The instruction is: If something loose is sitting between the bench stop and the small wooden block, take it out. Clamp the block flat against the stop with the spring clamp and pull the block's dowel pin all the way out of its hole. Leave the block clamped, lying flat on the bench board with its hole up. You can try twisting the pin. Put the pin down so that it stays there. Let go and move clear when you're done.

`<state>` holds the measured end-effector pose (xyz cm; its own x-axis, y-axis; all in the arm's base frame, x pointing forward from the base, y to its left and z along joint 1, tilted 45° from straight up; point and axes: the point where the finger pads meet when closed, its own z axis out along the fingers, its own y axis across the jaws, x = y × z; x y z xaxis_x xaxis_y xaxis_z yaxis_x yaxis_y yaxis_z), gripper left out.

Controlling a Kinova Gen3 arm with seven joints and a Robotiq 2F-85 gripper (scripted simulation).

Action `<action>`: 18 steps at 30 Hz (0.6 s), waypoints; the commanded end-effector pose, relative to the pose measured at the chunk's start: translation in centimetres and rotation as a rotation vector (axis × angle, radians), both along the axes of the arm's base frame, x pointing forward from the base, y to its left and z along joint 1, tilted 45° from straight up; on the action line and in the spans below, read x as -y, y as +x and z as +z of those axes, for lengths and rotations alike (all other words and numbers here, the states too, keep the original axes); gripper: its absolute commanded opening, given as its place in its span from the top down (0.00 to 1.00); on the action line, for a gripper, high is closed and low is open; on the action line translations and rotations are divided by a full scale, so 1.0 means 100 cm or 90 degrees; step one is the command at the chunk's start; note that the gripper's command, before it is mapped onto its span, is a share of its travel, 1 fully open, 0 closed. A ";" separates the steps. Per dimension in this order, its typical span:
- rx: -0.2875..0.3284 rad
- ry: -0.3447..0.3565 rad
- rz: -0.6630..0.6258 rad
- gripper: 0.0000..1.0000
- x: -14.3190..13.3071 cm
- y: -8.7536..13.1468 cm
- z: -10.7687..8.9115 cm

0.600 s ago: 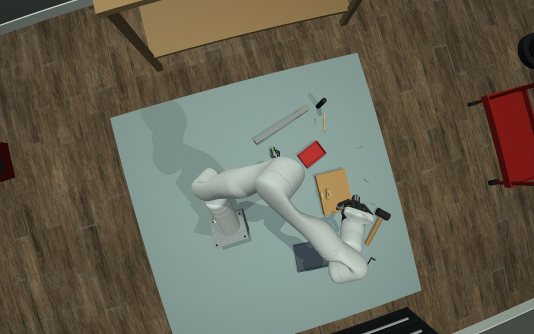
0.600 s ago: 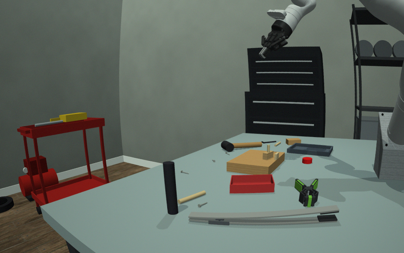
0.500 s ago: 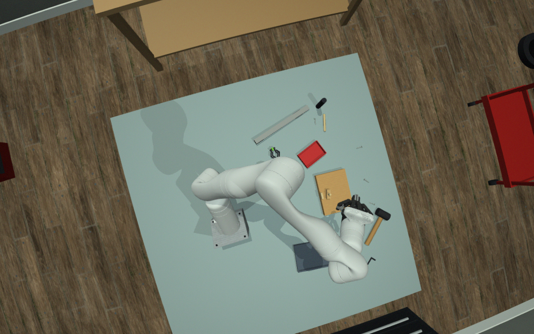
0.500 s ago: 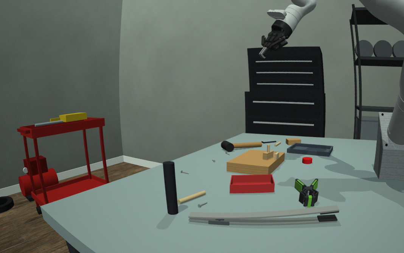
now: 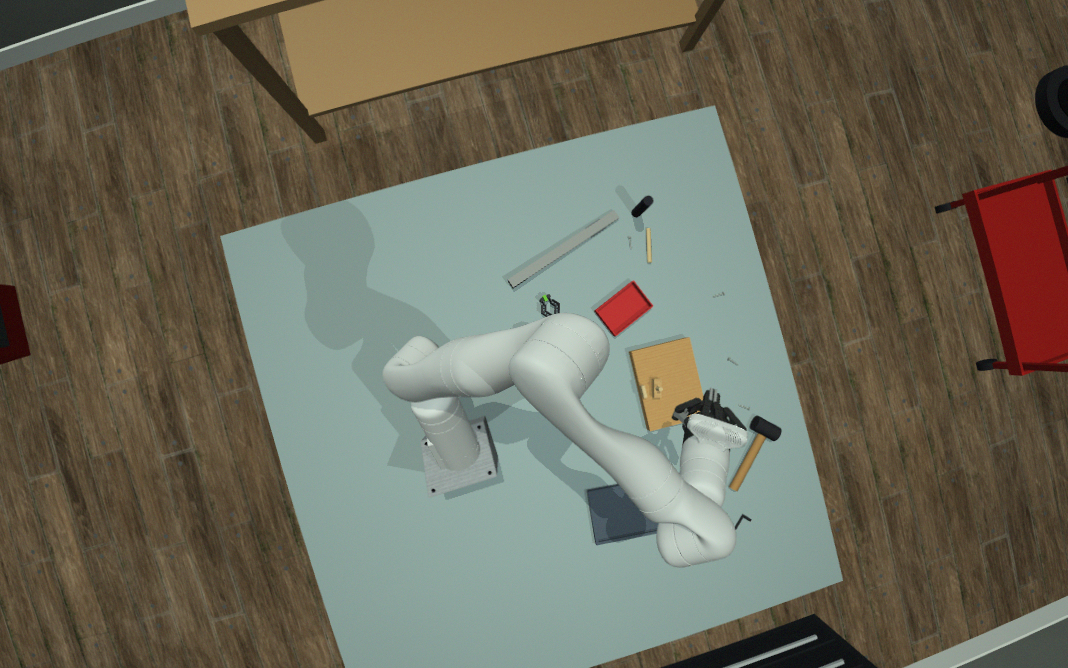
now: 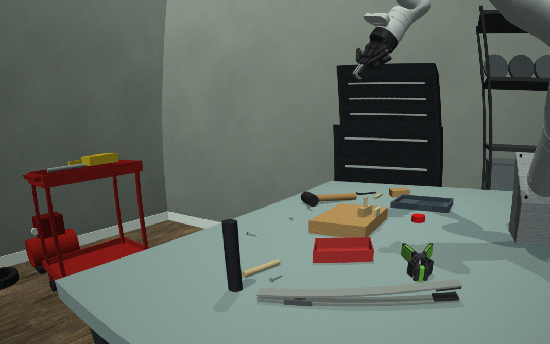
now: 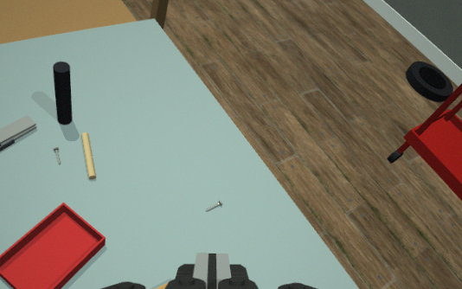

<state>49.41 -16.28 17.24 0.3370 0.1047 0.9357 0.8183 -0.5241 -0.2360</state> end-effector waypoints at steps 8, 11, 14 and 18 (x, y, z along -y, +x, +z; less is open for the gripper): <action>-0.008 0.001 -0.001 0.90 0.000 0.000 -0.001; -0.013 0.000 -0.001 0.90 -0.001 0.001 -0.003; -0.020 0.000 0.000 0.90 -0.003 0.001 -0.005; -0.026 0.002 0.001 0.90 -0.005 0.001 -0.007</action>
<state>49.49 -15.96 17.08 0.3556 0.1015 0.9291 0.8147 -0.5209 -0.2549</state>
